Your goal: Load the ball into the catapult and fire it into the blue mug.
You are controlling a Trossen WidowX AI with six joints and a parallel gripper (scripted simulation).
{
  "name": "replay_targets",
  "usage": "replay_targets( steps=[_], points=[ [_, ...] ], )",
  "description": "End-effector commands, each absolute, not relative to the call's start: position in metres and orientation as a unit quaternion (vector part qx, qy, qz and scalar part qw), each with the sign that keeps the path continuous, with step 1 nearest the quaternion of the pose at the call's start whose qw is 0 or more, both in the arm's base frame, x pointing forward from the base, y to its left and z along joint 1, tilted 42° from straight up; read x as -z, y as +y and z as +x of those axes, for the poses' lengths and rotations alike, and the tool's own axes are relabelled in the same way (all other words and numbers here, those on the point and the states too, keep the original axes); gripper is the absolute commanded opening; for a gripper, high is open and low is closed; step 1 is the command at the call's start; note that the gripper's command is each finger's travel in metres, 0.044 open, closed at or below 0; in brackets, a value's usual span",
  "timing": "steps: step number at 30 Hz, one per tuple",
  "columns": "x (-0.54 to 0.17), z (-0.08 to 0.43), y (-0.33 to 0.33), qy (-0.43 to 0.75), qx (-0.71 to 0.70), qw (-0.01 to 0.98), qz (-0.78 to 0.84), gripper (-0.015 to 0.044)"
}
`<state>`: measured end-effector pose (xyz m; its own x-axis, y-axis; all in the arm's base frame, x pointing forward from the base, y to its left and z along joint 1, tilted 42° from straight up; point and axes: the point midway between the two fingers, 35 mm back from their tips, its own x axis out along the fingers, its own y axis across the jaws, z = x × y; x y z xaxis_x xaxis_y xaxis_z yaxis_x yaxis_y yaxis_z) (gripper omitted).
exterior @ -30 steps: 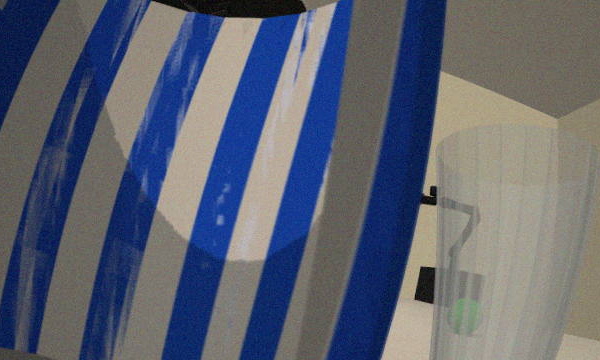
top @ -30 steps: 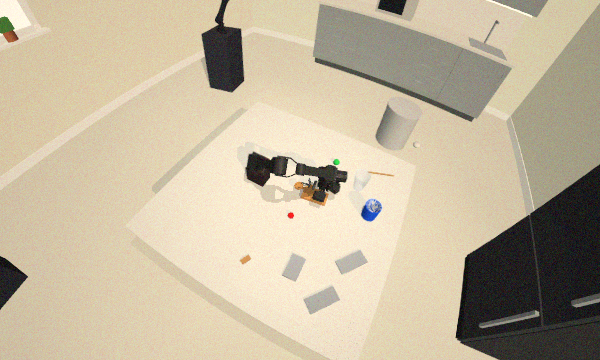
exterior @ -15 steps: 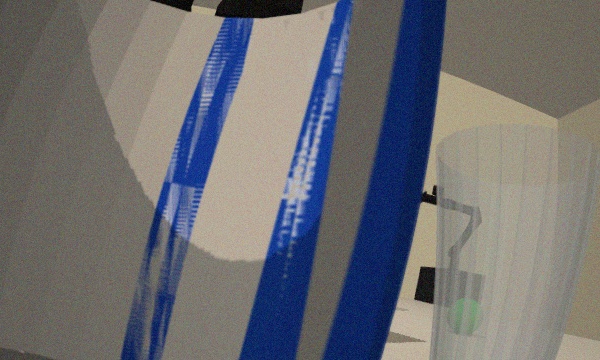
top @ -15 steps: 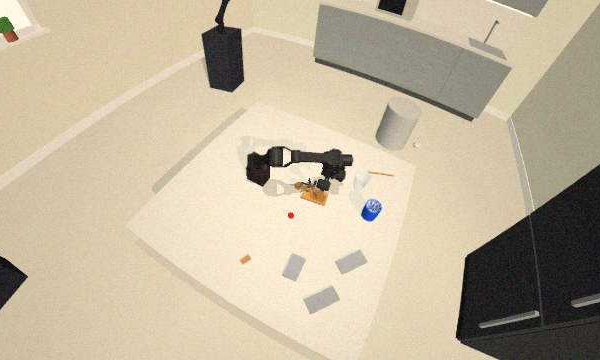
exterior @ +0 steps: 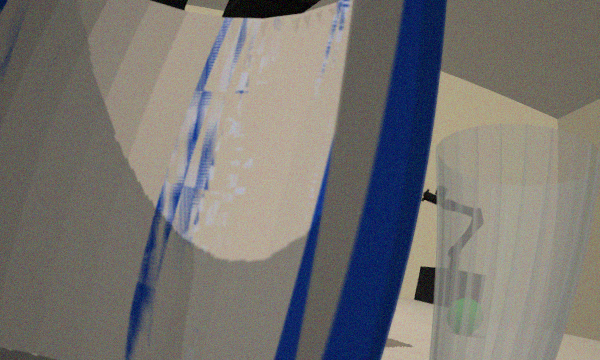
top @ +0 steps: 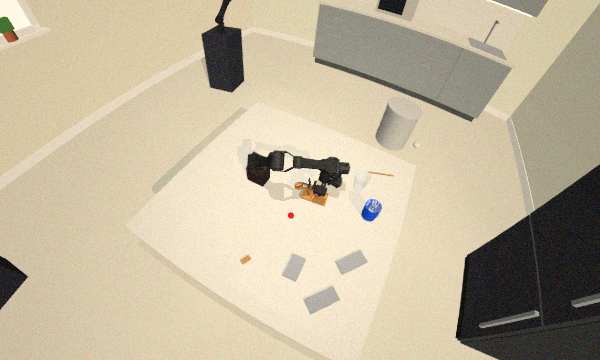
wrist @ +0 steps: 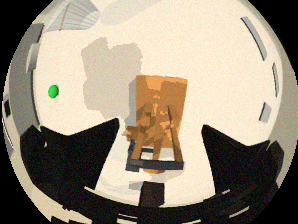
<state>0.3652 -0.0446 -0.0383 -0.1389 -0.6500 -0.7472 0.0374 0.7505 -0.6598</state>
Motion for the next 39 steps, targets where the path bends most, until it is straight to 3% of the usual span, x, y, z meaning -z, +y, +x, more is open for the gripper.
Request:
replay_targets(
  steps=[1, 36, 39],
  points=[
    [0.042, 0.365, -0.046, 0.7, 0.276, 0.621, -0.222, 0.044],
    [0.081, 0.358, -0.081, 0.699, 0.276, 0.62, -0.223, 0.044],
    [0.079, 0.359, -0.079, 0.699, 0.277, 0.622, -0.22, 0.0361]
  ],
)
